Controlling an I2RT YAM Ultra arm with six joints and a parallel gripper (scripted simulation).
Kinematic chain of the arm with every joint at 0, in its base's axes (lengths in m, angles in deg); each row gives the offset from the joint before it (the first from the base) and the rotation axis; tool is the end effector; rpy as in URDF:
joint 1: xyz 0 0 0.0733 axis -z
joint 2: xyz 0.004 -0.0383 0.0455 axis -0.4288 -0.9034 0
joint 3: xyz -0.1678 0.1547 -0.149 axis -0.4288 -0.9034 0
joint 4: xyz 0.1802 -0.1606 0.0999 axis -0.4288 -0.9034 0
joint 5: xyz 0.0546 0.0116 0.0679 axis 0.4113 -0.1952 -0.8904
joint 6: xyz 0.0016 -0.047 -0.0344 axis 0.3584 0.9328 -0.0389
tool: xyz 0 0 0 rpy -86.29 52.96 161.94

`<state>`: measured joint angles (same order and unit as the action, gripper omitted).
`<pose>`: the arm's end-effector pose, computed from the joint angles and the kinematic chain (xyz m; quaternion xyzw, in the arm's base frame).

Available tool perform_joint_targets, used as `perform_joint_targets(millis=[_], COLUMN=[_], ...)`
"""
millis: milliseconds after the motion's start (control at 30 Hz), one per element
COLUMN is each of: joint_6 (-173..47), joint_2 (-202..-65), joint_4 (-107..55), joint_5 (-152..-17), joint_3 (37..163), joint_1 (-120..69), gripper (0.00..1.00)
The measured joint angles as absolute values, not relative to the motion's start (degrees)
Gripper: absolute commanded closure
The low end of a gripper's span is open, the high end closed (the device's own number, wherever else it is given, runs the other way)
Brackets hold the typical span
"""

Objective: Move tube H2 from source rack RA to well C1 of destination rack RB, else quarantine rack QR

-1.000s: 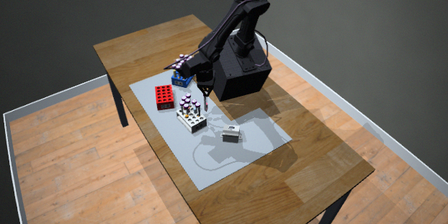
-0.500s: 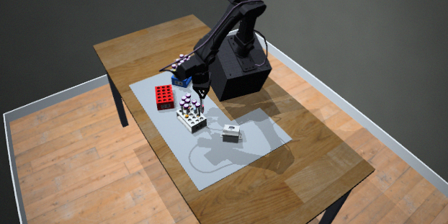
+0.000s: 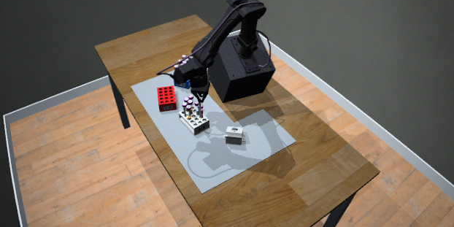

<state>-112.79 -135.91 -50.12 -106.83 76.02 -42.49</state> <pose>0.2712 0.1007 0.1186 -0.2566 -0.9461 -0.1908 0.0516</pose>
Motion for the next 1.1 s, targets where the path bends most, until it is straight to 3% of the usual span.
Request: perform_joint_targets(millis=[1100], joint_6=[-112.60], joint_2=[-140.66], joint_4=[-52.61], joint_5=[-106.81], joint_3=[83.19], joint_1=[-42.25], gripper=[1.00])
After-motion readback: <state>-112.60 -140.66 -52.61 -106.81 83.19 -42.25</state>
